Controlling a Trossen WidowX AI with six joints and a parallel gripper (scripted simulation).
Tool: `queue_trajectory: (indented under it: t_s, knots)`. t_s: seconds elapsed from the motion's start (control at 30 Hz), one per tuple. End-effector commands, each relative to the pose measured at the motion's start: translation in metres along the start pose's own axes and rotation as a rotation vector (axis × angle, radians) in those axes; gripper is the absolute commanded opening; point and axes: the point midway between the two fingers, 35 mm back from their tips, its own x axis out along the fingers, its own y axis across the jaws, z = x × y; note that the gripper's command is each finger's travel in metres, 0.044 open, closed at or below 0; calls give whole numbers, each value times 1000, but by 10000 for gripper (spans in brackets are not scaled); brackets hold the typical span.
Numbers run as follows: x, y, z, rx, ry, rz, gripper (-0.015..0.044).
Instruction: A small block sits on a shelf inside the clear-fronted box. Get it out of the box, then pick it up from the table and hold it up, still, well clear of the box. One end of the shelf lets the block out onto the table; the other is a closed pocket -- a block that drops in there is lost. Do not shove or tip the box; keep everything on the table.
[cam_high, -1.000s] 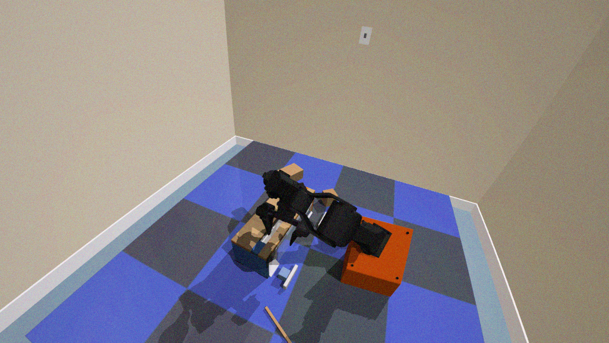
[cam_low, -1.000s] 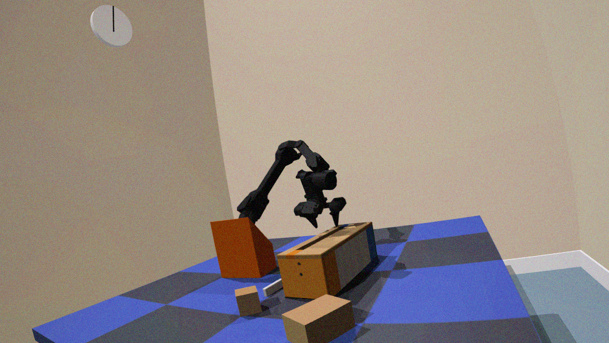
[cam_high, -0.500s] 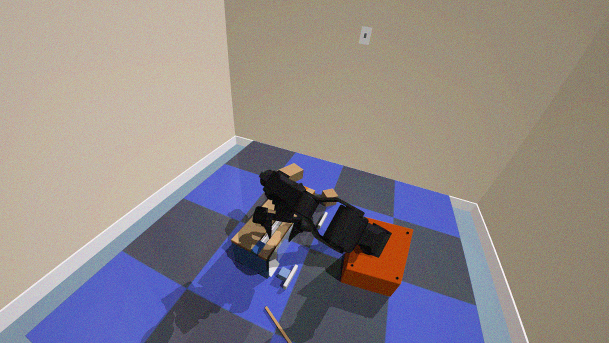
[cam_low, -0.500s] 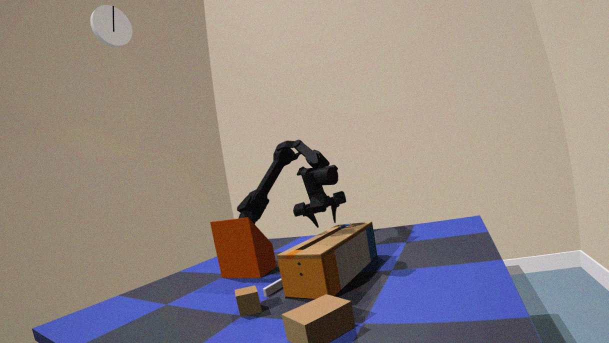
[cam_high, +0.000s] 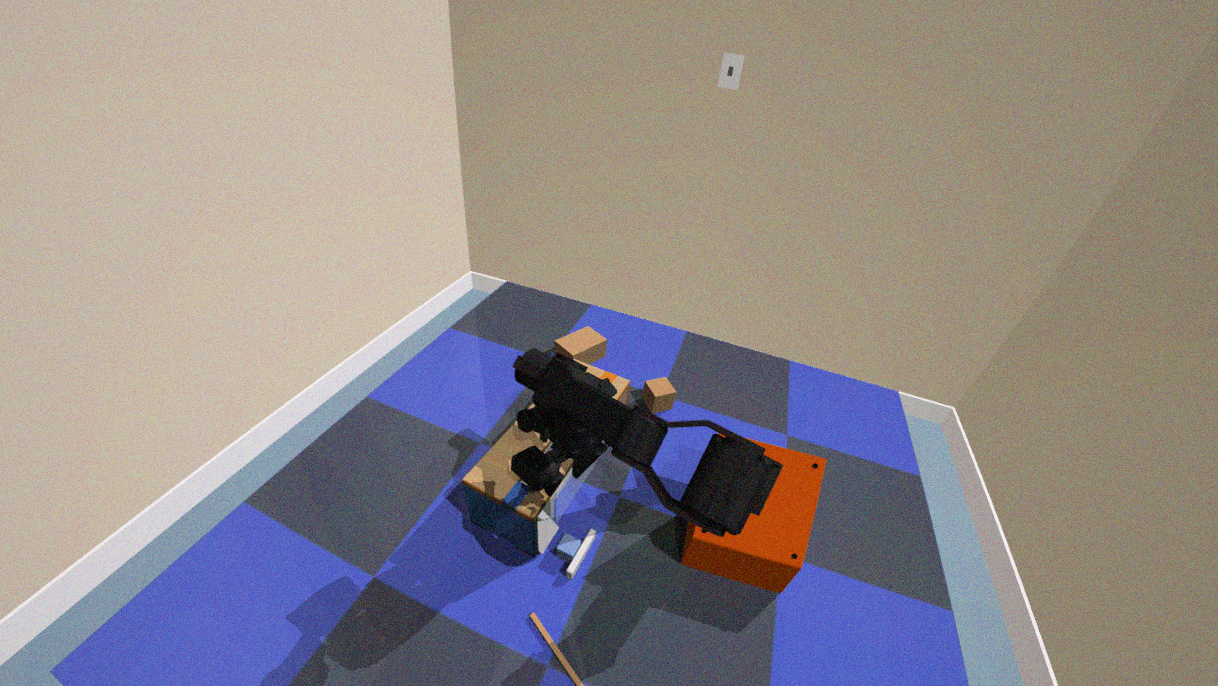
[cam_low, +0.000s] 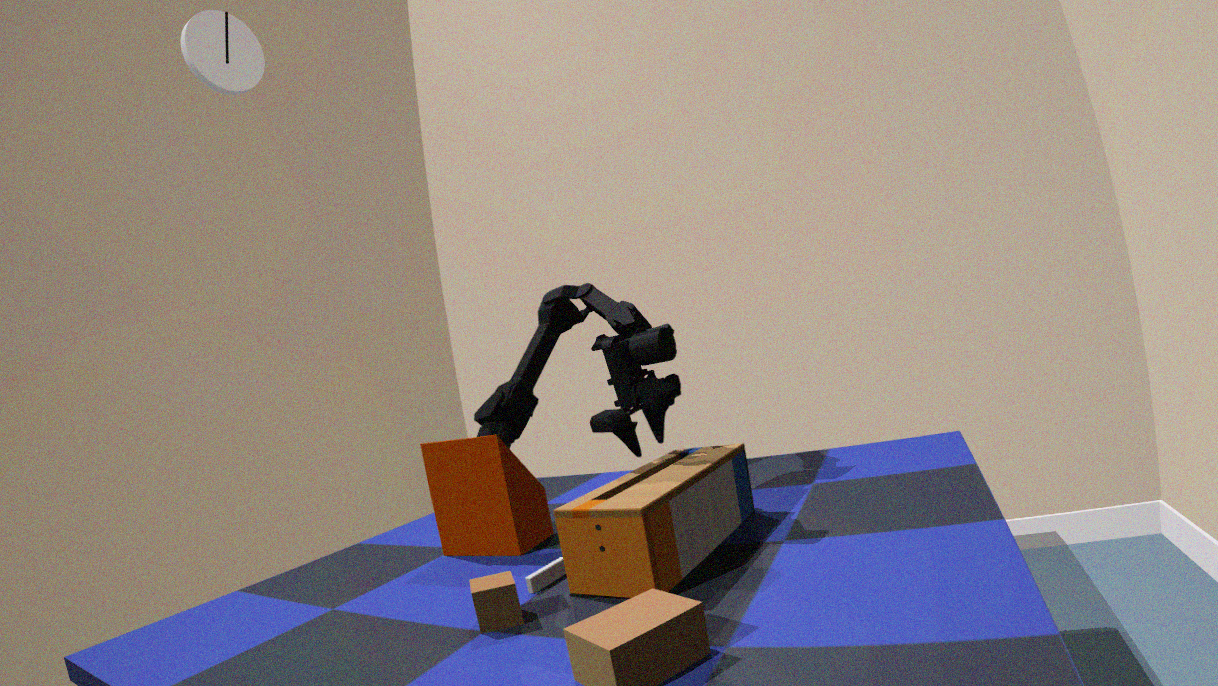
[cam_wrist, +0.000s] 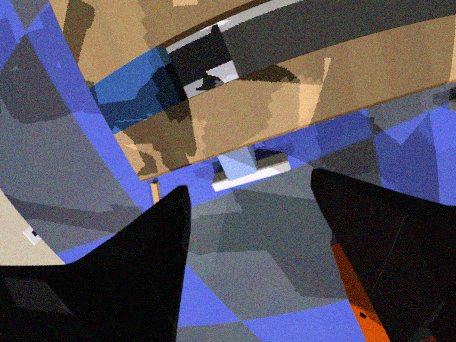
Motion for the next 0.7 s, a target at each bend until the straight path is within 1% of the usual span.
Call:
queue_trajectory:
  t_s: [0.0,0.67]
  knots:
    - [-3,9,-16,-1057,-76,-129,285]
    - [-5,17,-30,-2183,-52,-345,285]
